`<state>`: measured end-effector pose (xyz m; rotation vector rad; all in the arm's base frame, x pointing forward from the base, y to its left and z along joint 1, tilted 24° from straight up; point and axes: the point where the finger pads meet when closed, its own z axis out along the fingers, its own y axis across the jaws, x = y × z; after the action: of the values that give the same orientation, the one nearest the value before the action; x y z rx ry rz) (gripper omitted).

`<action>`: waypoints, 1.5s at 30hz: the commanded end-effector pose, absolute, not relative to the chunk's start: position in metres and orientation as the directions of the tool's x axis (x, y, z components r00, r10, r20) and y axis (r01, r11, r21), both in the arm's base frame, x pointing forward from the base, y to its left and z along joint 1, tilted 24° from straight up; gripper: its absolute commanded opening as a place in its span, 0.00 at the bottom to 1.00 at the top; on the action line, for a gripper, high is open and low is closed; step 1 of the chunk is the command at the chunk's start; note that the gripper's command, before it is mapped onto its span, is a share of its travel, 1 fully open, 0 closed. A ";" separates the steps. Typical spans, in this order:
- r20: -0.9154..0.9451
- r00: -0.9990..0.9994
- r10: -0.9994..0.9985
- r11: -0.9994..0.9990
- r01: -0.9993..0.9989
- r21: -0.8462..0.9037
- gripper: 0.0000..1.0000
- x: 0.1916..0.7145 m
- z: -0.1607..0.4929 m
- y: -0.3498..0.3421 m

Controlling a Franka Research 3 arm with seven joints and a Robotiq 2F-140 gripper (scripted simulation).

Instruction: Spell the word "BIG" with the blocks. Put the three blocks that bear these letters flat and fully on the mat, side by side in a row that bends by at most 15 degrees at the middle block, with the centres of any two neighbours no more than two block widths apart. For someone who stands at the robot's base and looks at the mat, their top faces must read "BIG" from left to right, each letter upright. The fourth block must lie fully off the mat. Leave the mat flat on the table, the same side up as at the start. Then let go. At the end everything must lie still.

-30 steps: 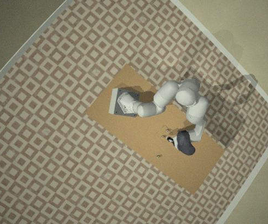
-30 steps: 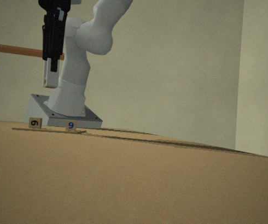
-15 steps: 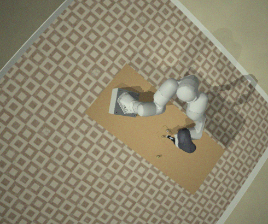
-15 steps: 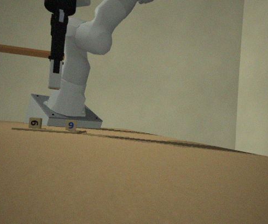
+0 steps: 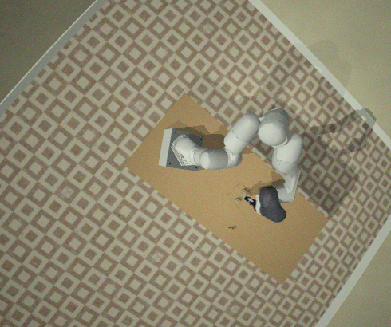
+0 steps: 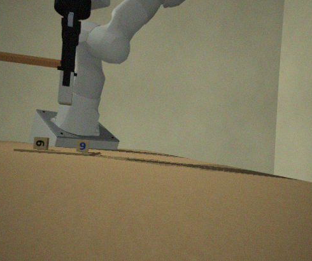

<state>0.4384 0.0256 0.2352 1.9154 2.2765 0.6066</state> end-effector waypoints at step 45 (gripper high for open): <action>0.189 -0.167 0.968 0.091 0.929 0.358 0.13 0.469 0.147 0.050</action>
<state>0.4664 0.0510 0.1464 1.9794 2.2479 0.6127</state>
